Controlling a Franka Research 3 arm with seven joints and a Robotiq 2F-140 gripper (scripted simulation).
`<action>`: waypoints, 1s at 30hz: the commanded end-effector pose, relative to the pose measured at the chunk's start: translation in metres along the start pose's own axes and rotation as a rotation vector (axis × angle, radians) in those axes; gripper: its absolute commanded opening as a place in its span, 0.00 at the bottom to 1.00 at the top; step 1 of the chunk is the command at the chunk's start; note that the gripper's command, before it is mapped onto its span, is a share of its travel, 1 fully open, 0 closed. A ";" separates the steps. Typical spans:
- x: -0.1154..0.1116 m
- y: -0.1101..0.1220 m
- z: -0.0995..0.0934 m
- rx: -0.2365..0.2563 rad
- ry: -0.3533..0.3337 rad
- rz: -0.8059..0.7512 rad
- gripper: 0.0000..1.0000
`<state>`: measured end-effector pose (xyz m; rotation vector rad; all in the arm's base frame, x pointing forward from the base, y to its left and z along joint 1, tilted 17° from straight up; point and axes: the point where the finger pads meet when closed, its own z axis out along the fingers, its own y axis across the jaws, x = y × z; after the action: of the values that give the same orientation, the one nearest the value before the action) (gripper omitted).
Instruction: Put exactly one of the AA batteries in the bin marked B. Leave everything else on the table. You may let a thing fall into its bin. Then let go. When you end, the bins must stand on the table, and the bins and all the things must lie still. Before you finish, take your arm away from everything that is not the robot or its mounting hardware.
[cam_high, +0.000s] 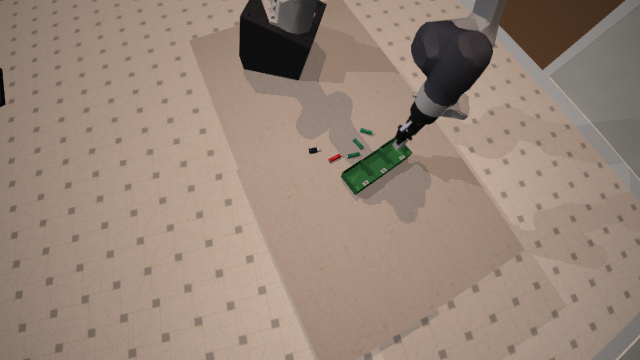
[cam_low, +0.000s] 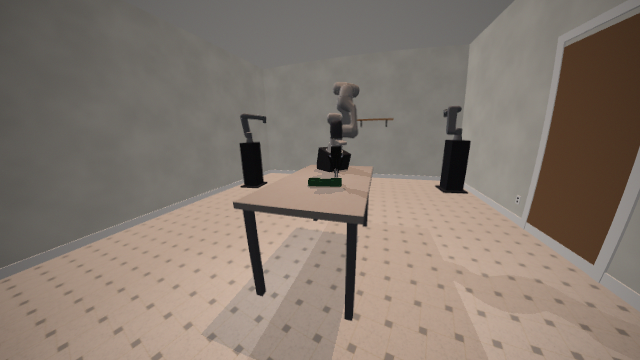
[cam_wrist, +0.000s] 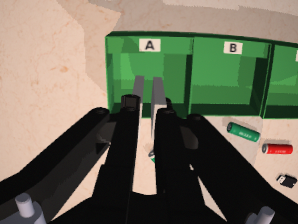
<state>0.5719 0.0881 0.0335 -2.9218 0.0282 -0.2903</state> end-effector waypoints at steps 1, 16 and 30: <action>0.004 -0.001 0.008 -0.001 0.010 0.012 0.05; 0.004 -0.001 0.043 -0.001 0.010 0.012 0.05; 0.004 -0.001 0.044 -0.001 0.010 0.012 0.05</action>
<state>0.5816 0.0974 -0.0086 -2.9204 0.0579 -0.2919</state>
